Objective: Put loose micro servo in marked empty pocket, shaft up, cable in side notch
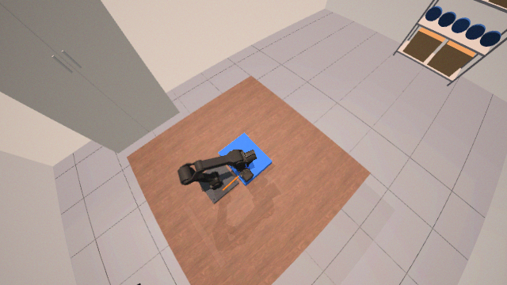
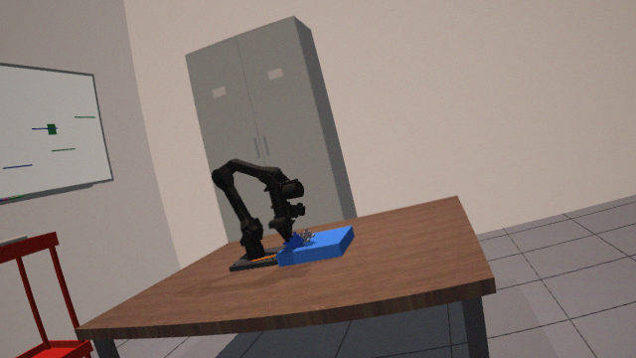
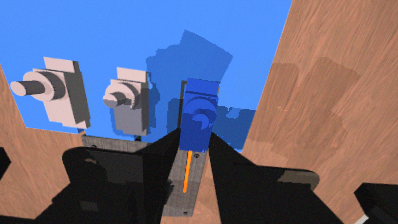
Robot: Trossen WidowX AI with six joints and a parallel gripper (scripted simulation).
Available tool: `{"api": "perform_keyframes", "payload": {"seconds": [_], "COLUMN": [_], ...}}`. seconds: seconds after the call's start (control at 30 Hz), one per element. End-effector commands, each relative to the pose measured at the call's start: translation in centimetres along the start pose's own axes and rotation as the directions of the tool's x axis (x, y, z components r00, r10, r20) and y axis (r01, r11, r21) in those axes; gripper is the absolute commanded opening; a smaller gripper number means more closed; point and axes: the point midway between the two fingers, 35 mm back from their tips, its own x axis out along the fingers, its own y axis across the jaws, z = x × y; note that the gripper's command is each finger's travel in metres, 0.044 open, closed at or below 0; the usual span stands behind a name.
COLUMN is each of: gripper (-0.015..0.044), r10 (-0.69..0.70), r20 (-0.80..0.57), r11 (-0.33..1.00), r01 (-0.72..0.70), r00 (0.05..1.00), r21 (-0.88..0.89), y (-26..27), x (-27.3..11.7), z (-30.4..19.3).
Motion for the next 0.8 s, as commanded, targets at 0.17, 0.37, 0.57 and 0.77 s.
{"api": "perform_keyframes", "payload": {"seconds": [0.17,0.37,0.57,0.77], "gripper": [0.0000,0.0000,0.0000,0.0000], "r10": [0.002,0.002,0.002,0.002], "r20": [0.000,0.000,0.000,0.000], "r11": [1.000,1.000,1.000,1.000], "r01": [-0.002,-0.002,-0.002,-0.002], "r00": [1.000,1.000,1.000,1.000], "r21": [-0.003,-0.003,-0.003,-0.003], "y": [0.0,0.0,0.0,0.0], "x": [0.7,1.1,1.5,1.9], "z": [0.0,0.0,0.0,0.0]}}
